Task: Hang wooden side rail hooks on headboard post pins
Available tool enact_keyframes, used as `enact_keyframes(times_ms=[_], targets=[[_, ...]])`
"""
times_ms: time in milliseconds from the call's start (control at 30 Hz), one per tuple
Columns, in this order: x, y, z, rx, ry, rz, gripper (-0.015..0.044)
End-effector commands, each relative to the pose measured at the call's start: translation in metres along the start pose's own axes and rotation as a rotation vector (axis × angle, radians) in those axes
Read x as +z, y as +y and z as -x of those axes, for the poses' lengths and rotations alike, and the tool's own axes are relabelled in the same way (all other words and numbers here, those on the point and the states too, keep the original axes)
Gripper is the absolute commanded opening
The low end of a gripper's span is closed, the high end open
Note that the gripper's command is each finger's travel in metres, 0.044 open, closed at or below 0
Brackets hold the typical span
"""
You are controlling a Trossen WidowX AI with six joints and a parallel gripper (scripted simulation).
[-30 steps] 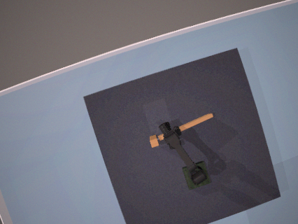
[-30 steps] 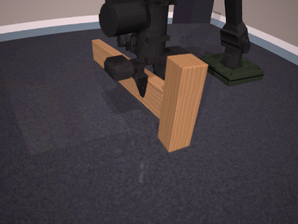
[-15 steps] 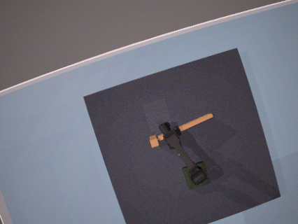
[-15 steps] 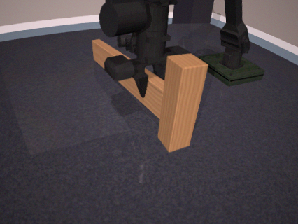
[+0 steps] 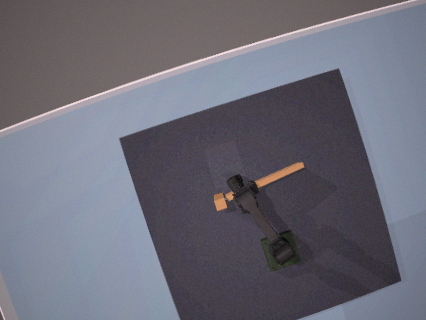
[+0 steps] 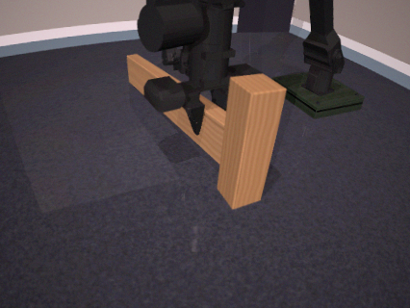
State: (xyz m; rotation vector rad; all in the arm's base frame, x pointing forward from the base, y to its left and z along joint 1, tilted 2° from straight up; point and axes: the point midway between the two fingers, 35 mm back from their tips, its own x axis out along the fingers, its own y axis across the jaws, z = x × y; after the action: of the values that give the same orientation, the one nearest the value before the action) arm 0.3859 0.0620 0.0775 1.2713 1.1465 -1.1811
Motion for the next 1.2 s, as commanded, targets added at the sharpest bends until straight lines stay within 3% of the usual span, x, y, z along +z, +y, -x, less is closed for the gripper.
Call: enact_keyframes(times_ms=[0, 1167], targets=[[-0.0027, 0.0007, 0.0031, 0.009, 0.006, -0.002, 0.0], [-0.0054, 0.0025, 0.0044, 0.009, 0.006, -0.002, 0.0]])
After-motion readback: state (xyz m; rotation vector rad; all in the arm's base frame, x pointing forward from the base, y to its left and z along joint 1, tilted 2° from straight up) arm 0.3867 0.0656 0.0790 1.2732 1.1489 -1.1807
